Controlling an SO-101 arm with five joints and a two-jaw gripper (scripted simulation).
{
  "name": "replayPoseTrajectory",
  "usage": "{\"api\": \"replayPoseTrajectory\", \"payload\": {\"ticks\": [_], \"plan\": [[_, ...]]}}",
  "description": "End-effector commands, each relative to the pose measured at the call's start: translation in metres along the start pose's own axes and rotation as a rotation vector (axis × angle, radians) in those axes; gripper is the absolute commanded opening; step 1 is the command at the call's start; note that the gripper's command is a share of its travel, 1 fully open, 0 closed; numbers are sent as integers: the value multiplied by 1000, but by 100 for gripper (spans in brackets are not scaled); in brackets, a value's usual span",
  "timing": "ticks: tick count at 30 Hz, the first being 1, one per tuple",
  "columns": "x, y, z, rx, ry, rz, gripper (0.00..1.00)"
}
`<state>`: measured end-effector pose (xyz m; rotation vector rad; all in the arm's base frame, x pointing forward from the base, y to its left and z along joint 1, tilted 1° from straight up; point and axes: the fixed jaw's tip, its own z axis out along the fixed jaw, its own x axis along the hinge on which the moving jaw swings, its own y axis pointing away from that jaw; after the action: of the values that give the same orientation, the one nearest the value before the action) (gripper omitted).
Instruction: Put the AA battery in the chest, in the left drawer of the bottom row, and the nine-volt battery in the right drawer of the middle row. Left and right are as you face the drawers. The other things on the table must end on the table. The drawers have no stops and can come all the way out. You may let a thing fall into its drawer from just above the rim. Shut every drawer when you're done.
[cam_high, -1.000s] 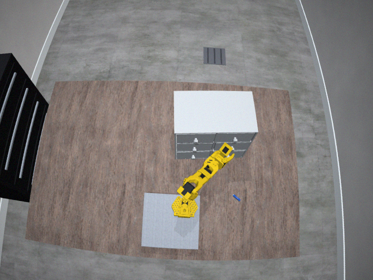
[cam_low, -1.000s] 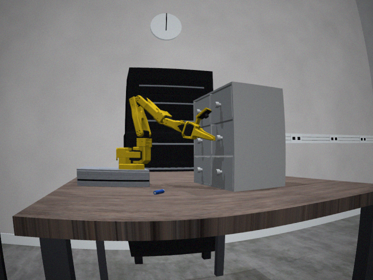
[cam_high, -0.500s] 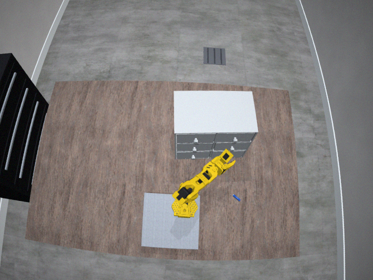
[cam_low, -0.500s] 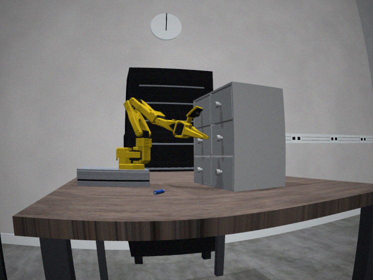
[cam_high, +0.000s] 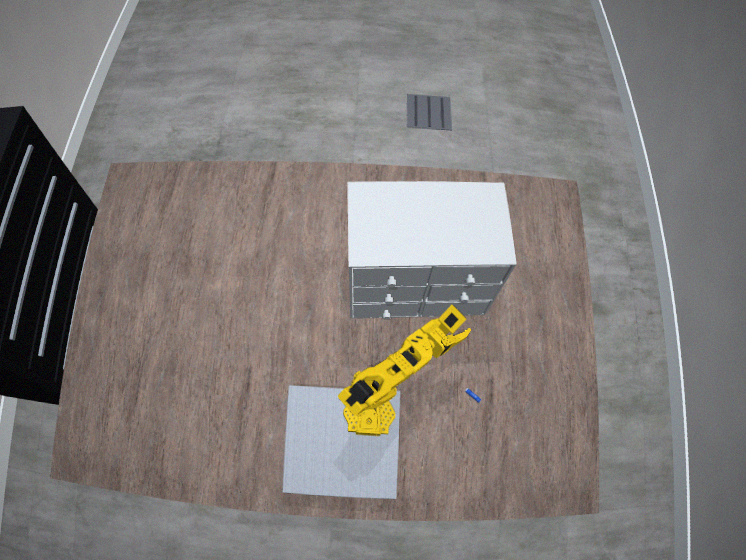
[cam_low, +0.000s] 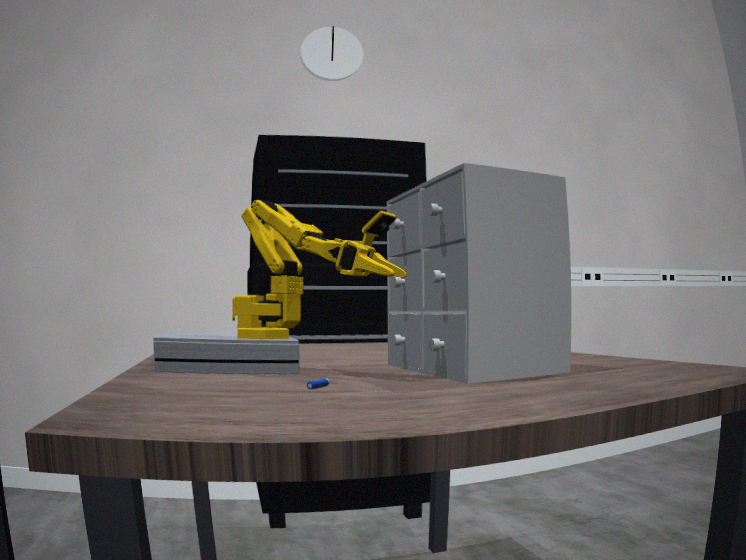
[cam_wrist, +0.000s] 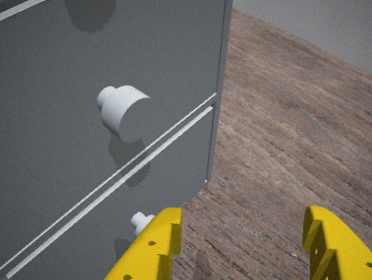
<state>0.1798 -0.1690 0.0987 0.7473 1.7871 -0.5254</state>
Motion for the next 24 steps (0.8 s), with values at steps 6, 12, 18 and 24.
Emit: {"api": "replayPoseTrajectory", "payload": {"ticks": [6,12,18,24], "plan": [[10,-3,-4,11,91,-6,21],[16,-3,-9,13,177,-10,21],[20,-4,-13,14,235,-12,21],[26,-4,-21,14,321,-16,21]]}}
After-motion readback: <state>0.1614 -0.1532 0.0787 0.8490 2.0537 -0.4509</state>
